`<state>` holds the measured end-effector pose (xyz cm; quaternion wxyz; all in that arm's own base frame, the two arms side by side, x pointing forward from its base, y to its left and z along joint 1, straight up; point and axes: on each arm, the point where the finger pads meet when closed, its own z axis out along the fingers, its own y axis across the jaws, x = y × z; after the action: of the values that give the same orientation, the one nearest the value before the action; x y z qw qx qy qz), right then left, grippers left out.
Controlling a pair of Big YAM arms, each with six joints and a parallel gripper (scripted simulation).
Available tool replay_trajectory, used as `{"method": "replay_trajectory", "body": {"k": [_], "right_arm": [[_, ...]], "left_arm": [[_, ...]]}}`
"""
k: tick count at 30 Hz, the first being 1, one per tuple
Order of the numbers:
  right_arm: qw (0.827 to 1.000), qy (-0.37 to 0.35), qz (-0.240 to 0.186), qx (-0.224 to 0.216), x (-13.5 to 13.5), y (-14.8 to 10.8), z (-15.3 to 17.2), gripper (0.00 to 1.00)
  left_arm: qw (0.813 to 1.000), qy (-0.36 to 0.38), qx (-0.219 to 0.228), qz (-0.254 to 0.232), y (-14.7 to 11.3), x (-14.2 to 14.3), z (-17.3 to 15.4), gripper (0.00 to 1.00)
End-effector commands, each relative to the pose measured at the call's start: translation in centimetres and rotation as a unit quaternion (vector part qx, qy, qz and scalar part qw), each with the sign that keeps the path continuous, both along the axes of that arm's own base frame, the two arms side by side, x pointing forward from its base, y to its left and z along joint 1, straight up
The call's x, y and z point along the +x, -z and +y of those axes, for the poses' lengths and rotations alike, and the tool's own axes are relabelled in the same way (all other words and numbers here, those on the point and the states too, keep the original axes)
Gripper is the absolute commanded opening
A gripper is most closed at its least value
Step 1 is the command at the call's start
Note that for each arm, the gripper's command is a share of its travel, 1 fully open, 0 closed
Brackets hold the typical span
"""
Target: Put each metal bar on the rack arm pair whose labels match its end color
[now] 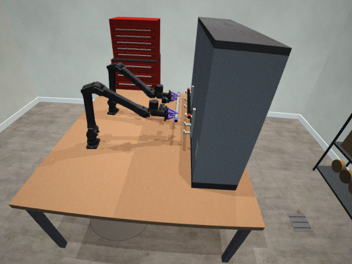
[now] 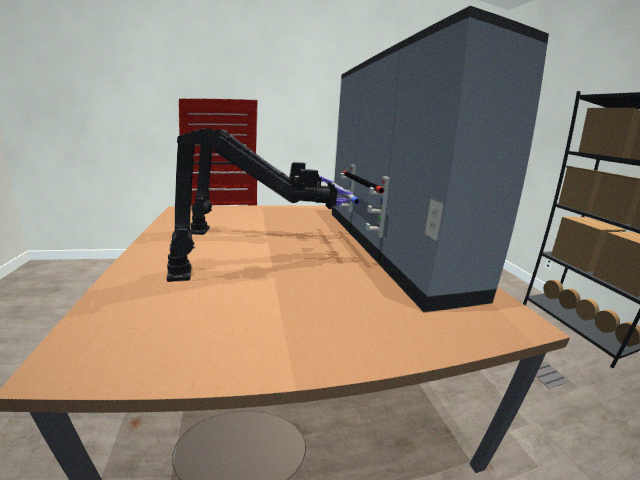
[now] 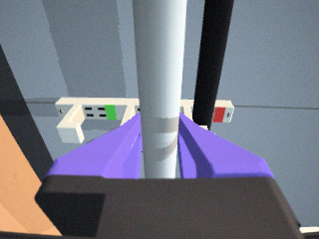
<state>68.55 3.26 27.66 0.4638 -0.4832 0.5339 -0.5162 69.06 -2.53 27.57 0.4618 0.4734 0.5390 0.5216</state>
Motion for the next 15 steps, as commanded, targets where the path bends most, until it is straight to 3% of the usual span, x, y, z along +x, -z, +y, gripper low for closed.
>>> {"method": "replay_trajectory", "body": {"k": [1, 15], "right_arm": [[0.999, 0.008, -0.042, 0.006, 3.0, -4.7, -1.0, 0.0], [0.999, 0.008, -0.042, 0.006, 5.0, -4.7, -1.2, 0.0]], "left_arm": [[0.999, -0.01, 0.0, -0.043, -4.9, 2.3, 1.3, 0.0], [0.999, -0.01, 0.0, -0.043, -4.9, 4.3, 1.5, 0.0]]}}
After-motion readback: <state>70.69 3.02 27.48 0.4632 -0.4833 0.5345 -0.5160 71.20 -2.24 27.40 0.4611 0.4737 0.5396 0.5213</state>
